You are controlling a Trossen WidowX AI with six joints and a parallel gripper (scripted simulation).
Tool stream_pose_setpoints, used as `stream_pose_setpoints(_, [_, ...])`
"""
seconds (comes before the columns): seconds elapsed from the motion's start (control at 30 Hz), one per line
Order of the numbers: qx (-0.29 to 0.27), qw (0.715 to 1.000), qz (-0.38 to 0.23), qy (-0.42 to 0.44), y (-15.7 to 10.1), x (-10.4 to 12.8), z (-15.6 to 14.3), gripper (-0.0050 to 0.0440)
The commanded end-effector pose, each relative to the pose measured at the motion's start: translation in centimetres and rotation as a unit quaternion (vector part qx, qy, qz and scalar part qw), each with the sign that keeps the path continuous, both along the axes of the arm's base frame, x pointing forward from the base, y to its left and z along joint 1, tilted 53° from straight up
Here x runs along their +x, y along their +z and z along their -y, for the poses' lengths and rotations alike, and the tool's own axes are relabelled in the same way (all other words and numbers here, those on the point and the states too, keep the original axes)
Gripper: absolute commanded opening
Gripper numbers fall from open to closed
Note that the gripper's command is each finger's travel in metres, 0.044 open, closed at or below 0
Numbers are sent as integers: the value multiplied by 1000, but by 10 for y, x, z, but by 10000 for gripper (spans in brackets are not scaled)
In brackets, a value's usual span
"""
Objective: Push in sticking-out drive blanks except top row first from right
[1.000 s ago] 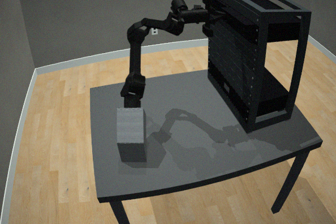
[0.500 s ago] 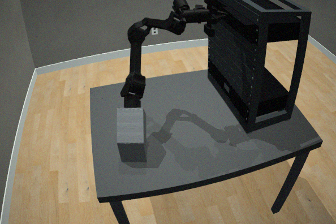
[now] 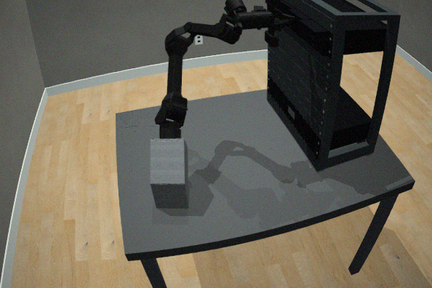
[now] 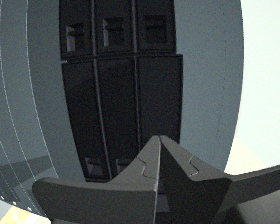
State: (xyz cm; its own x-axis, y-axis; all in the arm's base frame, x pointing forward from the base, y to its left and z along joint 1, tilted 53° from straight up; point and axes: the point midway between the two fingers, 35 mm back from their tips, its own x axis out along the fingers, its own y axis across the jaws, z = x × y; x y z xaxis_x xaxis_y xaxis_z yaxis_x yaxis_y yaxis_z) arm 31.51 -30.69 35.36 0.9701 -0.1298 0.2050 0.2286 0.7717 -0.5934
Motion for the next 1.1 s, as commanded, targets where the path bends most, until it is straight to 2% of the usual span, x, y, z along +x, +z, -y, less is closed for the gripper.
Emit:
stream_pose_setpoints(0.0, [-9,1000,7,-6,9,4,3,0])
stream_pose_setpoints(1.07, [-9,1000,7,-6,13,10,5,0])
